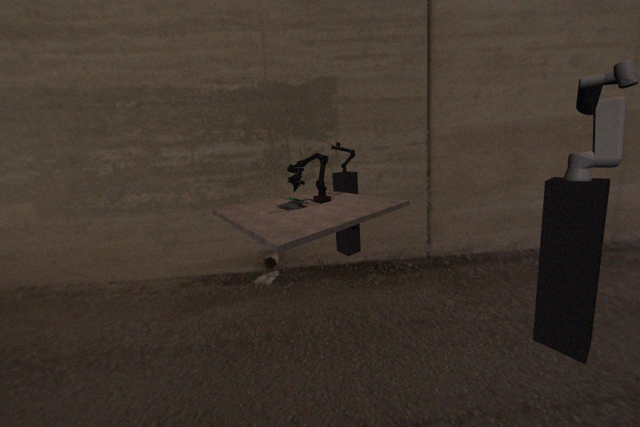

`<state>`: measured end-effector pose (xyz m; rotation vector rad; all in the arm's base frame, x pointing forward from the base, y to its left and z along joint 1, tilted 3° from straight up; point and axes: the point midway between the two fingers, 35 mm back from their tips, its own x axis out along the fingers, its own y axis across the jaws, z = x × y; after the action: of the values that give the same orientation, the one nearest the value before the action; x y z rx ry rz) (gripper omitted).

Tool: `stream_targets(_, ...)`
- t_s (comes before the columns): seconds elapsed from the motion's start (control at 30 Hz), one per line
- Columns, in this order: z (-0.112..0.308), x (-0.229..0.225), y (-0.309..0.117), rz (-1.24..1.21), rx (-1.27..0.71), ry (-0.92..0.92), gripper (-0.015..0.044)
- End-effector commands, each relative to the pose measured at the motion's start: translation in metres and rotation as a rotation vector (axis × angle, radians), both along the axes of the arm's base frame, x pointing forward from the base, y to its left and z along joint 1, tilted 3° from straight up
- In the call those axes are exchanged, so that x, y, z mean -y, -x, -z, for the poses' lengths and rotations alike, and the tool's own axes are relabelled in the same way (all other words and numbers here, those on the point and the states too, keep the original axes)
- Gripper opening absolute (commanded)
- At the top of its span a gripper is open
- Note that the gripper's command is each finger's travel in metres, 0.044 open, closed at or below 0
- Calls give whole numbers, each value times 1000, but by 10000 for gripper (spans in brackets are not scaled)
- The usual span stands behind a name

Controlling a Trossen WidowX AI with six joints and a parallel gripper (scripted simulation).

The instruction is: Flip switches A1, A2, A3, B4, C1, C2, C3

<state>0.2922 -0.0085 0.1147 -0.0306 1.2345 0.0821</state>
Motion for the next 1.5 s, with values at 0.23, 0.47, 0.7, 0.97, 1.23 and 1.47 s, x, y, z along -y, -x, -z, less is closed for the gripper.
stream_targets(0.23,34,1,-9,-12,-23,-2,0)
stream_targets(0.47,44,0,-13,-12,-22,-2,0)
stream_targets(0.7,54,-1,-16,-12,-22,-2,0)
stream_targets(0.97,56,-1,-17,-12,-22,-2,0)
stream_targets(1.23,56,-1,-17,-12,-22,-2,0)
stream_targets(1.47,56,-1,-17,-12,-22,-2,0)
